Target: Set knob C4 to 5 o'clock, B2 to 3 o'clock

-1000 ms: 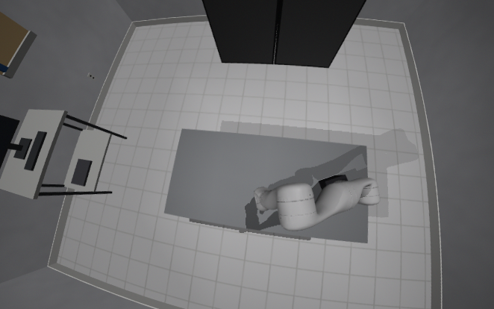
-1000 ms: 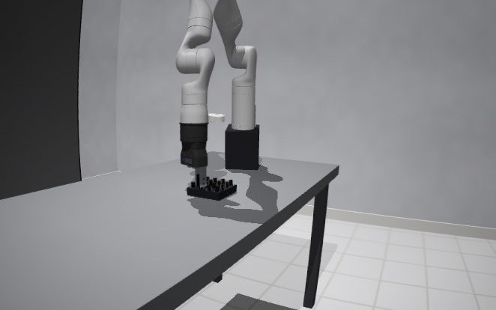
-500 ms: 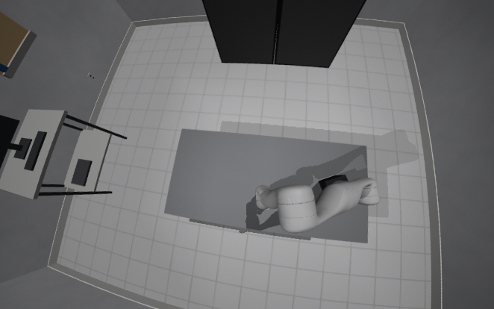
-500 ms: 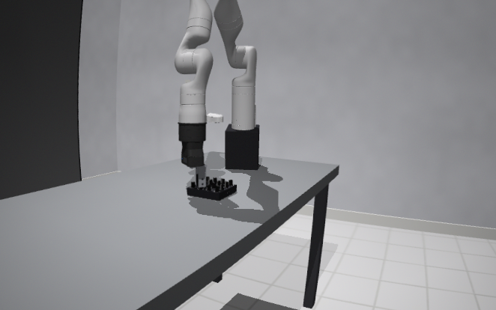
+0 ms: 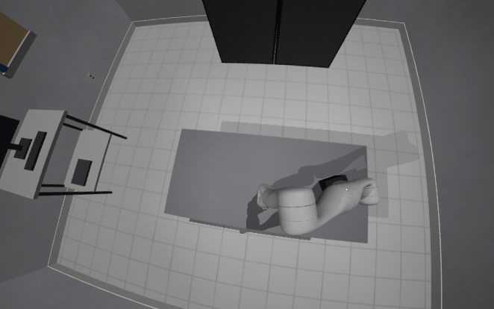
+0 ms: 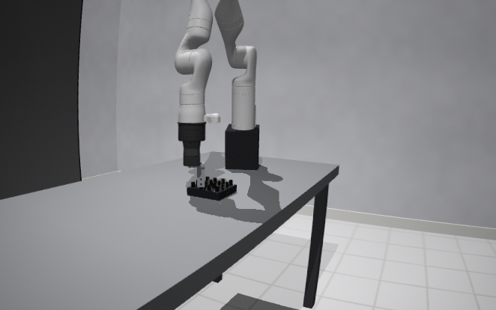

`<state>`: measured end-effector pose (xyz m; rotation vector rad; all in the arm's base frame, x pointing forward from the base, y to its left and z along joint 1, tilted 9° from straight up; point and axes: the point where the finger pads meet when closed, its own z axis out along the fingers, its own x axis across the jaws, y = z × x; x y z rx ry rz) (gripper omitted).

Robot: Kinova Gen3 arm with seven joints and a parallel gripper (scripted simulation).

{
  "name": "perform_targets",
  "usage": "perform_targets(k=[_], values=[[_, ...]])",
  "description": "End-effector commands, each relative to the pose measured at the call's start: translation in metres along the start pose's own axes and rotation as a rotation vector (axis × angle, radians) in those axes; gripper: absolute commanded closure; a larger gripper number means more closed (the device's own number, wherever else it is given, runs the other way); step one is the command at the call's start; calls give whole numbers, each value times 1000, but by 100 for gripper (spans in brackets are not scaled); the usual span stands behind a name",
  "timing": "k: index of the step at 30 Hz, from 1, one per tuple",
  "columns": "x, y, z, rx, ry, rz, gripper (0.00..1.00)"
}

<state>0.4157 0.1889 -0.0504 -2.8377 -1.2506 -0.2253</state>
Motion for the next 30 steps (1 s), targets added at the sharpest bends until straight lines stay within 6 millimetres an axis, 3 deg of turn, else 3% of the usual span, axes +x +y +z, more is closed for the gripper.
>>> perform_targets(k=[1,19,30], values=[[1,0,-1,-3,1,48,70],[1,0,-1,-3,2,378,70],[1,0,-1,-3,2,478,70]])
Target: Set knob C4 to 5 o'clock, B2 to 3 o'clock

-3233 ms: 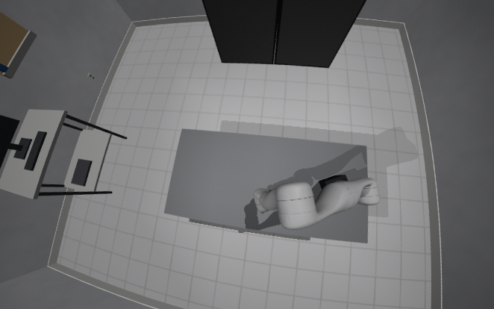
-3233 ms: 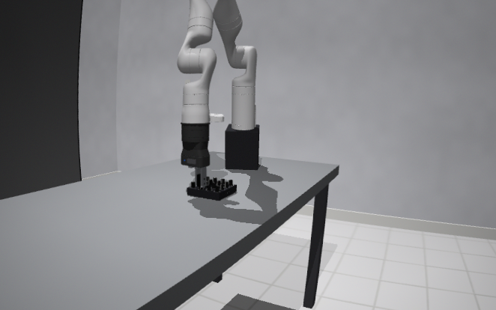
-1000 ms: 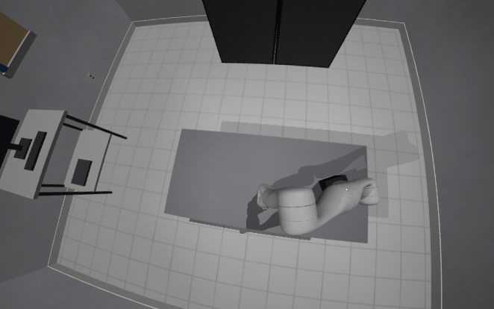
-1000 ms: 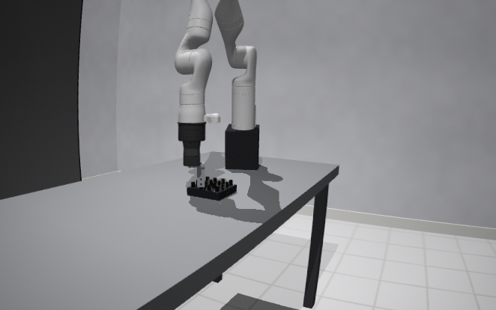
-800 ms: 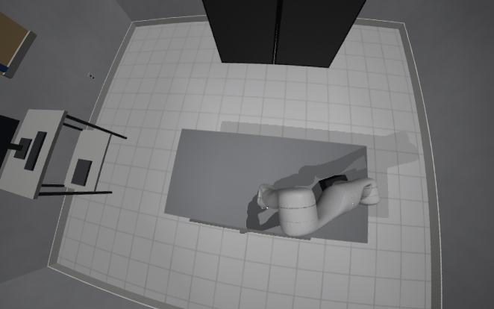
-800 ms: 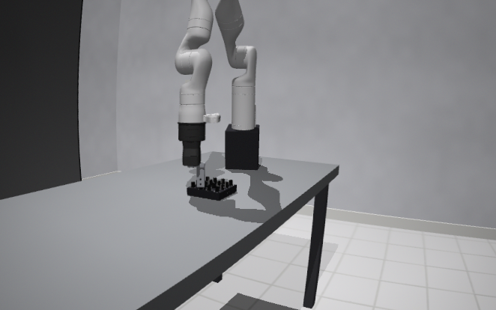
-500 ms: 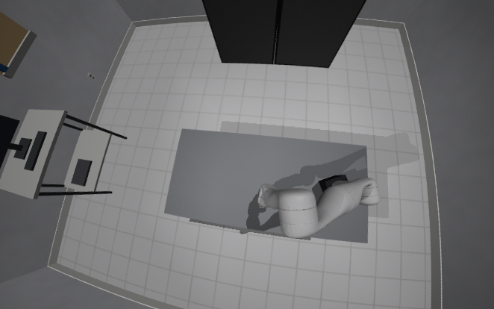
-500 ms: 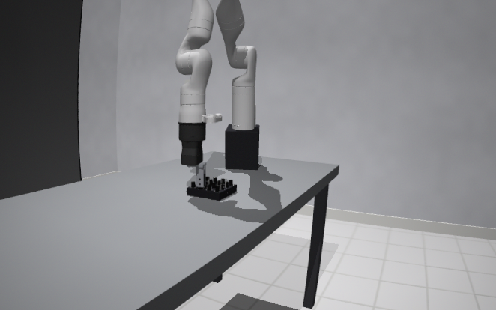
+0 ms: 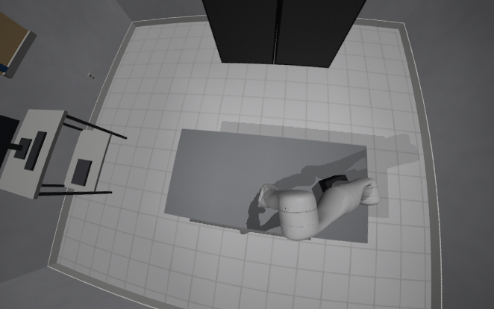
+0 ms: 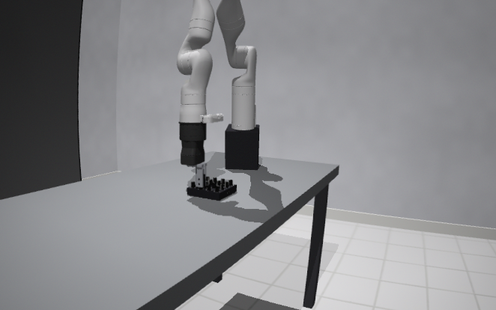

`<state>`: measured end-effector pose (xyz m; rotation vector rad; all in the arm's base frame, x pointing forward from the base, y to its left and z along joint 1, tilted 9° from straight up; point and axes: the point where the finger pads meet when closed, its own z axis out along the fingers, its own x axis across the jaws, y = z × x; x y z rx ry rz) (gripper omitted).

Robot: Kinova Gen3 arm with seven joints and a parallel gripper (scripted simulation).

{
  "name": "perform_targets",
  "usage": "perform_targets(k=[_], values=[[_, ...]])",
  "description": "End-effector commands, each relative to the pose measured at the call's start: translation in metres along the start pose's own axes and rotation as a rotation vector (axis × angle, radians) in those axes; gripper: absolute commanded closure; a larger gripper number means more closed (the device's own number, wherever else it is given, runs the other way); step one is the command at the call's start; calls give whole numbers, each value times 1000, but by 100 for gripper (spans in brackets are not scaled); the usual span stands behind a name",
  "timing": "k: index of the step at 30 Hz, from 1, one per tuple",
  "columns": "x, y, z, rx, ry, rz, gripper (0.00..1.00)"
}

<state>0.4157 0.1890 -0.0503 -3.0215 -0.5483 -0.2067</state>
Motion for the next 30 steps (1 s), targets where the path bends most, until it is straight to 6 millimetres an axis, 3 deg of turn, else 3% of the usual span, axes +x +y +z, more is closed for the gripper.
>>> perform_targets(k=[1,29,30], values=[[1,0,-1,-1,2,14,70],[1,0,-1,-1,2,51,70],[1,0,-1,-1,2,51,54]])
